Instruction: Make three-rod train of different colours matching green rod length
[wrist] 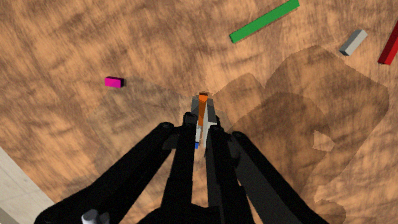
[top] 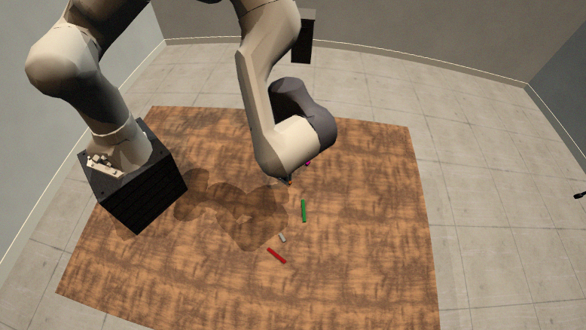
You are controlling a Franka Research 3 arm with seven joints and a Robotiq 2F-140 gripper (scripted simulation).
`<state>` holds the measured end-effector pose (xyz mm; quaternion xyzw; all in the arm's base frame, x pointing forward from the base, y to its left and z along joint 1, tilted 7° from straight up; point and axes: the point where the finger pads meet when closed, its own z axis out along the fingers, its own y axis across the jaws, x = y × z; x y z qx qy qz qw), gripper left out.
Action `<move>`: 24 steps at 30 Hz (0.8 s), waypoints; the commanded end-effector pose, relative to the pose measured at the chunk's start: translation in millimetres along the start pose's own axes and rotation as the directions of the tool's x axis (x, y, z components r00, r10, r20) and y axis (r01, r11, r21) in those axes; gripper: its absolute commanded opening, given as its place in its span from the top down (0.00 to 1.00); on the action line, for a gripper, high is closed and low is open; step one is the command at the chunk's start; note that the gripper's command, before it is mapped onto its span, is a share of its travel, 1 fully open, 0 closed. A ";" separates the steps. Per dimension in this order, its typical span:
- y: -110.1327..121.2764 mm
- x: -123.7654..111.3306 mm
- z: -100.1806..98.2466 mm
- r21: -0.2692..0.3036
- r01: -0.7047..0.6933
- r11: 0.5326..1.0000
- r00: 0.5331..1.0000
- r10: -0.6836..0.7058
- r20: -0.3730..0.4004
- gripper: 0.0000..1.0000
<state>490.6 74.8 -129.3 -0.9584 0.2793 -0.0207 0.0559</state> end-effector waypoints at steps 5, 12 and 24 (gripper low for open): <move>1.0 0.6 0.0 -0.001 0.006 1.000 1.000 -0.006 -0.002 0.97; 1.0 0.6 1.2 -0.001 0.006 1.000 1.000 -0.006 -0.002 0.97; 1.0 0.6 10.3 -0.001 0.006 1.000 1.000 -0.006 -0.002 0.97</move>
